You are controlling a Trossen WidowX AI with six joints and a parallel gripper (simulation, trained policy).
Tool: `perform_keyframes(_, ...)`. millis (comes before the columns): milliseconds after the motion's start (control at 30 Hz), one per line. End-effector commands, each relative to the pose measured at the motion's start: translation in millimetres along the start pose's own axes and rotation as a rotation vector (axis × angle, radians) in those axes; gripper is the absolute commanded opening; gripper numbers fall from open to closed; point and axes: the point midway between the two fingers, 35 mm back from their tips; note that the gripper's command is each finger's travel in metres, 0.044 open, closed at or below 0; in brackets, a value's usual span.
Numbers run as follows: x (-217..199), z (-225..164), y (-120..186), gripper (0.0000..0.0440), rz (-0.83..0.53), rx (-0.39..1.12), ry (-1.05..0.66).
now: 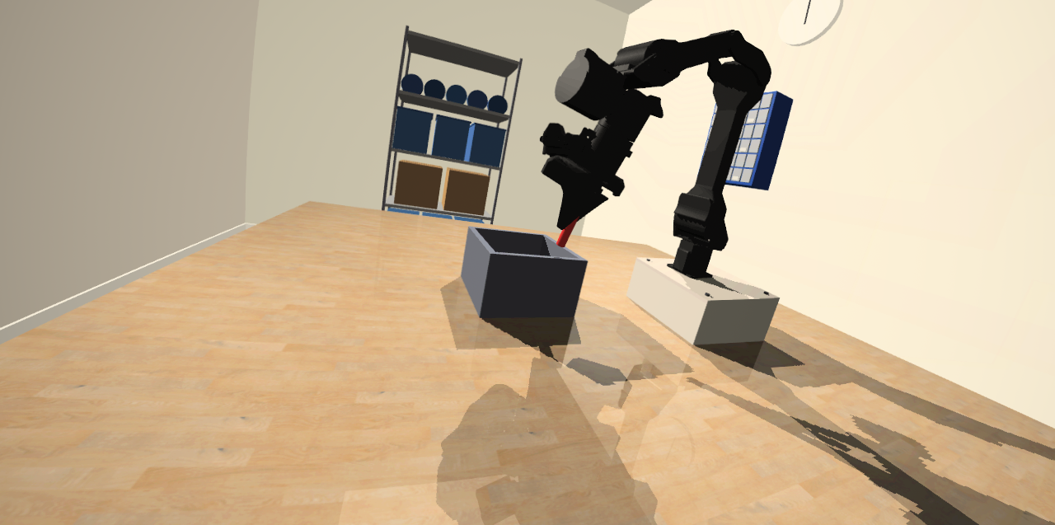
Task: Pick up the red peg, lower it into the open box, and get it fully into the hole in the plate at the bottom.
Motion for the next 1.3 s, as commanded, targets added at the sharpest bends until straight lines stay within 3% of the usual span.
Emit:
perform_keyframes(0,-3.2,12.9,-5.1,0.0,0.003,-0.004,-0.02)
perform_keyframes(400,-17.4,46.2,-30.6,0.0002,-0.001,0.007,-0.091)
perform_keyframes(800,-22.4,53.5,-65.6,0.0008,-0.009,0.062,-0.107)
perform_keyframes(1000,-25.0,52.4,-82.4,0.013,-0.026,0.09,-0.079)
perform_keyframes(1167,-24.1,59.4,-88.9,0.0155,-0.04,0.1,-0.055)
perform_keyframes(1267,-23.0,68.8,-91.7,0.0228,-0.039,0.091,-0.043)
Point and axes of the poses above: the point midway between the two fingers, 35 mm back from their tips, its own y axis back along the fingers, its own x axis across the jaws, z = x × y, and after that the axes turned 14 degrees about y, right-handed
